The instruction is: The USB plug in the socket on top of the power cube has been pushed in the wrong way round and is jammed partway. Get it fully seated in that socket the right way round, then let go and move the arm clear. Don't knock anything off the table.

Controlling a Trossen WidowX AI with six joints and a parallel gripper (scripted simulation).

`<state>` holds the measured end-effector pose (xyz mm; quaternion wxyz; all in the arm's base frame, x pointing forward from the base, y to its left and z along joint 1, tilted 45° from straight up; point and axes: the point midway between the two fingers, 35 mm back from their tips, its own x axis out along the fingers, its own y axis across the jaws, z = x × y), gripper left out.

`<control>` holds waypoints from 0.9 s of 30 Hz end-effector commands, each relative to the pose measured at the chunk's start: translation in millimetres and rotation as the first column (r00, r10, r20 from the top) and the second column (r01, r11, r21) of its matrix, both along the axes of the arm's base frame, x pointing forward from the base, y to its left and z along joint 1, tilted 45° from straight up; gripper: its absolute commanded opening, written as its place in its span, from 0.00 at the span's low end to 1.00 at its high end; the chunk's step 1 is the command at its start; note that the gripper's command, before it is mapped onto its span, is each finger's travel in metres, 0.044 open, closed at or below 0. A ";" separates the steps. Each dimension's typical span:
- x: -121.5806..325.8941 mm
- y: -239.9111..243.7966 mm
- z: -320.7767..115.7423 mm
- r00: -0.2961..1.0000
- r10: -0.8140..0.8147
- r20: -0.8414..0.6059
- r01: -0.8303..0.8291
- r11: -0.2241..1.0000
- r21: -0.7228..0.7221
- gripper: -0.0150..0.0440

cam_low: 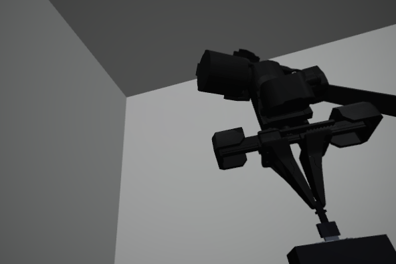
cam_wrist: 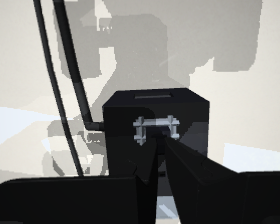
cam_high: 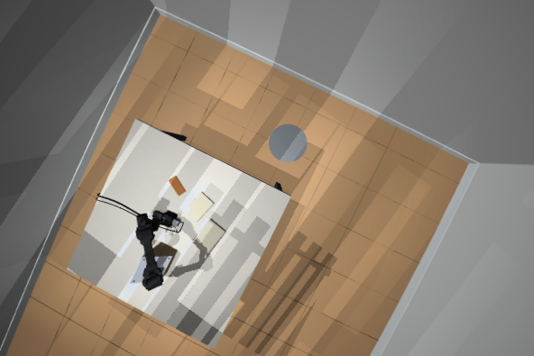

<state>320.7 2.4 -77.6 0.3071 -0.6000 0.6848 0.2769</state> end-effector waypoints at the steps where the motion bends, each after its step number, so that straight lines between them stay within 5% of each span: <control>1: -0.3 -0.8 -0.6 1.000 0.004 -0.002 -0.004 1.000 -0.002 0.25; 27: -0.6 -3.0 -2.8 1.000 0.004 -0.002 -0.004 1.000 -0.003 0.25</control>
